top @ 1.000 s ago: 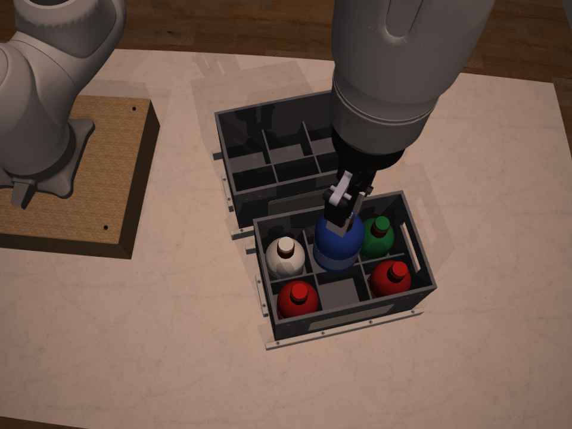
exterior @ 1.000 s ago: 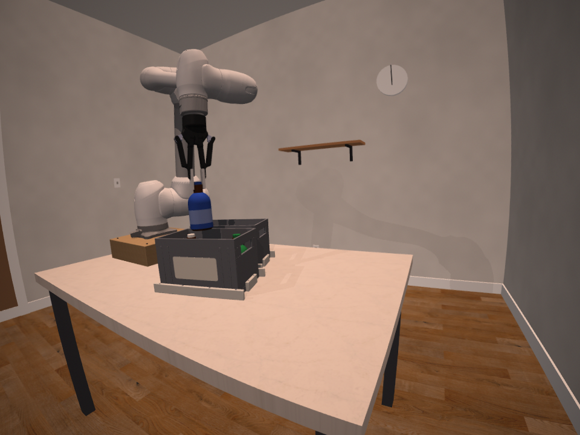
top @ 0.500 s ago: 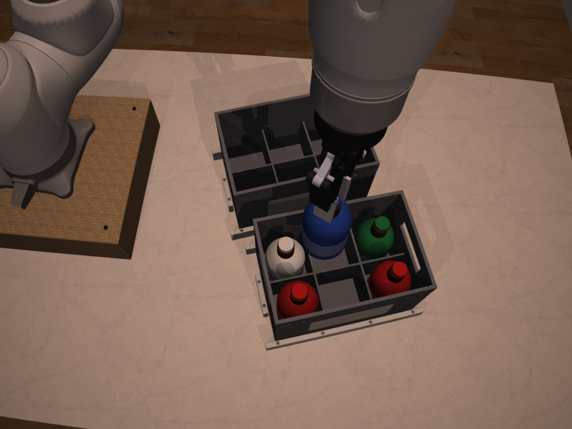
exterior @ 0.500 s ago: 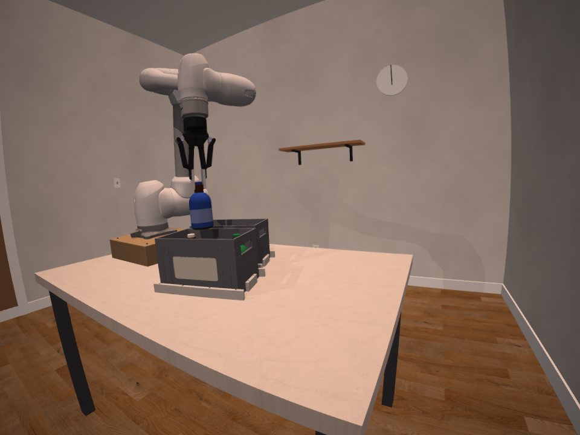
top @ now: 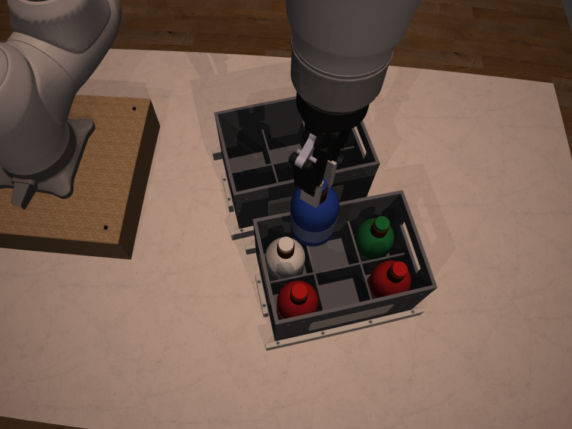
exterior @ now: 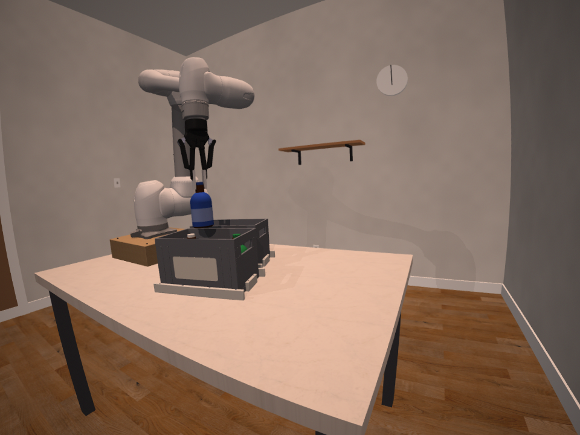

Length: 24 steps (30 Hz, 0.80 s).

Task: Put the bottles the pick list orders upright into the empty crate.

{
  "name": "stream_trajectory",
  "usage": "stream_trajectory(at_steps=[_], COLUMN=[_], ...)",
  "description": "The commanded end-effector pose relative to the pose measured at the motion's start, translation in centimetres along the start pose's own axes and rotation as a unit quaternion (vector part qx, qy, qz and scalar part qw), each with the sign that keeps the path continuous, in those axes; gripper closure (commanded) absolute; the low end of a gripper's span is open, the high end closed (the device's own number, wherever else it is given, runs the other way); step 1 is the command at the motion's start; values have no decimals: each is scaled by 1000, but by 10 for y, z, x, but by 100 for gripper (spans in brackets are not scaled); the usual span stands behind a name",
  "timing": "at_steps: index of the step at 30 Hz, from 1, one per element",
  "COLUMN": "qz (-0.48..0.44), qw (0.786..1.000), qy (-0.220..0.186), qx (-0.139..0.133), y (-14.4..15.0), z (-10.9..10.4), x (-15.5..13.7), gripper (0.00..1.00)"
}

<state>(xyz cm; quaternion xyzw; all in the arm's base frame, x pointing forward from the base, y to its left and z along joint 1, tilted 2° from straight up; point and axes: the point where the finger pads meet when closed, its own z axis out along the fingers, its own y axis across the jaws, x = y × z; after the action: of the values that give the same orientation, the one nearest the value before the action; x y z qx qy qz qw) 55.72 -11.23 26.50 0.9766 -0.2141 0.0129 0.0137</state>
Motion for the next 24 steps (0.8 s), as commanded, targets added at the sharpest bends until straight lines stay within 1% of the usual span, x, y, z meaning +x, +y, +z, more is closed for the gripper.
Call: stream_trajectory(at_steps=[1,24], qz=[0,0], qw=[1000,1000], qy=[0,0], qx=[0,0], y=[0,-14], z=[0,0], x=[-1,-41], gripper=[100,100])
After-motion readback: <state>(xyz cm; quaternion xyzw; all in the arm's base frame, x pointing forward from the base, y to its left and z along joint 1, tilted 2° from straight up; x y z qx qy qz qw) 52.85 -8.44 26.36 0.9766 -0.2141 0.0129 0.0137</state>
